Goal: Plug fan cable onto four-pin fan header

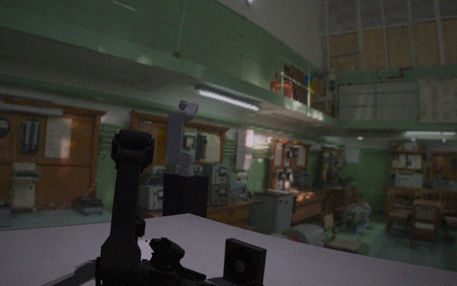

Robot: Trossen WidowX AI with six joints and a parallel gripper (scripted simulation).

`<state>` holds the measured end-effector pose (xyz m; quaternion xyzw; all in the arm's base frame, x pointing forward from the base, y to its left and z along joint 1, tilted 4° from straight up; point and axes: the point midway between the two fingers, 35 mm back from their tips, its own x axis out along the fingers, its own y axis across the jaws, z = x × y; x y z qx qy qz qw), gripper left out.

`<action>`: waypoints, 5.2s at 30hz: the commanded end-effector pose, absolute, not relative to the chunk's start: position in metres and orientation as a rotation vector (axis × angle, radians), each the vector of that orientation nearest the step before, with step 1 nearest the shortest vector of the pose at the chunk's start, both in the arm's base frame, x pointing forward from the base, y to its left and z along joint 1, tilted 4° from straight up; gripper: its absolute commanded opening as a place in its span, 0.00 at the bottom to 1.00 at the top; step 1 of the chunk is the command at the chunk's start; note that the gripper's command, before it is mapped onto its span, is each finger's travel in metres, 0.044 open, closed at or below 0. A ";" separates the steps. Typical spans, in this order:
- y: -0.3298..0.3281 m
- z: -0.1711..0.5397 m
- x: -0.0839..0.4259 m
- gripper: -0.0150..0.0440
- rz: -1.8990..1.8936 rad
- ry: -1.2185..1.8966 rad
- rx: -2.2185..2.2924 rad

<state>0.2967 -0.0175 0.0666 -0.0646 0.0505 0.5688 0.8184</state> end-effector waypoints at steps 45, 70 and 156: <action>0.019 0.063 0.266 0.60 1.498 0.963 -0.485; 0.013 0.085 0.297 0.60 0.968 1.298 -0.804; 0.096 0.091 0.333 1.00 -1.173 1.133 1.338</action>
